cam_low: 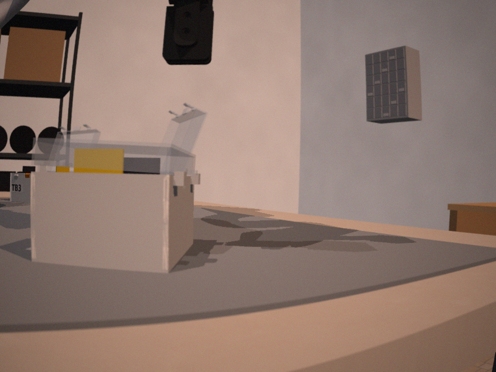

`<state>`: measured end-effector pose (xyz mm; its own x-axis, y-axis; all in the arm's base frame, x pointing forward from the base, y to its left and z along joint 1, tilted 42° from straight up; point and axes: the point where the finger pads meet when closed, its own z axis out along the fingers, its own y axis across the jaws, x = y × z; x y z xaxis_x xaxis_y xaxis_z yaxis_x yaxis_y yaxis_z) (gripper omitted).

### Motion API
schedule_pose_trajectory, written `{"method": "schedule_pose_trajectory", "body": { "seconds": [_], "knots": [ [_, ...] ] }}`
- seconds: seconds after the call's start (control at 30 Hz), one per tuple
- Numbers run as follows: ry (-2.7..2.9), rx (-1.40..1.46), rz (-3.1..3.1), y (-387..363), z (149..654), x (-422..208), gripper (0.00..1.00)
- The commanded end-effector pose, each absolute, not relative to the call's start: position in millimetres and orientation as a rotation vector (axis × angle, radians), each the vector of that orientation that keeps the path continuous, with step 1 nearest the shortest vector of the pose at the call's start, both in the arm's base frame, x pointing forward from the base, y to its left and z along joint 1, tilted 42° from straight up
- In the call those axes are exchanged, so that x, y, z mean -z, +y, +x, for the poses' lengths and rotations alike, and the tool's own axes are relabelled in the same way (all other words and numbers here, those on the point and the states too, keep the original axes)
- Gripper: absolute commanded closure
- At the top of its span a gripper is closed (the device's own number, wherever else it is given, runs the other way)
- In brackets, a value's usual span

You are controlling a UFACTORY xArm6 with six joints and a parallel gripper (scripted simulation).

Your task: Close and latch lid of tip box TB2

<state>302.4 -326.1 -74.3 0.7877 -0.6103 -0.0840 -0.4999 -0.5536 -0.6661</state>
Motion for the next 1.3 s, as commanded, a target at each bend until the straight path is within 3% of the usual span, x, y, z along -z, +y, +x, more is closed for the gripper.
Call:
{"method": "schedule_pose_trajectory", "body": {
  "seconds": [0.0,1.27],
  "knots": [
    [0.82,0.208,-2.275,-328,303,73,1.0],
    [0.82,0.207,-2.275,-359,283,32,1.0]
  ]
}}
